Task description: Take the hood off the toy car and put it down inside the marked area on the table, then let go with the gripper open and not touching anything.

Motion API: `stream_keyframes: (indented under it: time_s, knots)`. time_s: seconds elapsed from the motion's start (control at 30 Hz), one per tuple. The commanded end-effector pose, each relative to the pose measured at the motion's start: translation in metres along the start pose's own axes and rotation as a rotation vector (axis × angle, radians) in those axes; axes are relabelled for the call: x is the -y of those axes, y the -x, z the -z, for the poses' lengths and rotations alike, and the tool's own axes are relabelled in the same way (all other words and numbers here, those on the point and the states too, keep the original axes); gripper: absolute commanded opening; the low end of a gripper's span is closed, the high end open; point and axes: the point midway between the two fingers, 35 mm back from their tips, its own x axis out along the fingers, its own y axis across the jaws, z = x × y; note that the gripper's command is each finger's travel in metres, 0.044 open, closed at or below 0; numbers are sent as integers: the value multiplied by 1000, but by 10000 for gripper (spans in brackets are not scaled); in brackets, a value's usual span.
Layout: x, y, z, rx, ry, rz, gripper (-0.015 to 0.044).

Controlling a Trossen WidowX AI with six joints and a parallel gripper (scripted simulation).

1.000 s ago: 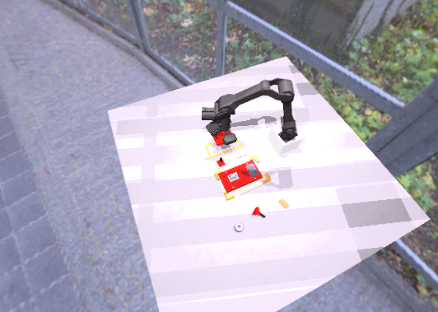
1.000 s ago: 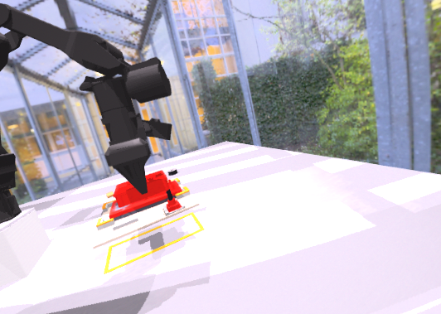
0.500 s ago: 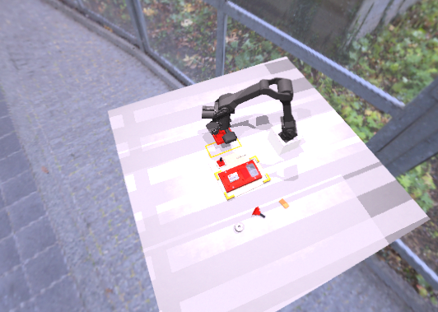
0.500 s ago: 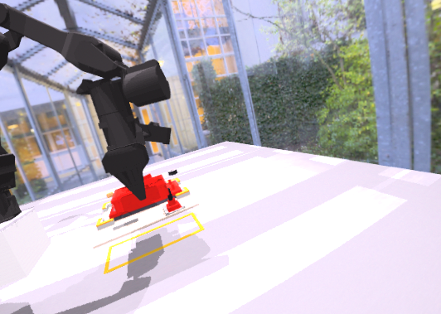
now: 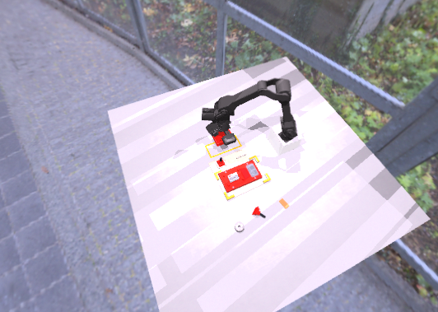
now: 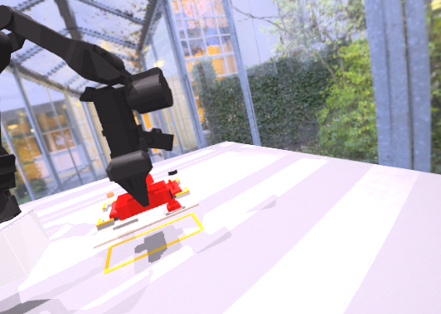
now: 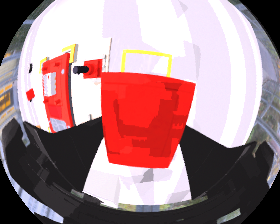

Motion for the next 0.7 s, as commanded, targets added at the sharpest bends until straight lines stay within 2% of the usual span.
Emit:
stream_keyframes:
  time_s: [0.0,0.67]
  knots:
    - [-1,-6,3,-10,1,-3,0]
    - [-1,-24,3,-10,1,-3,0]
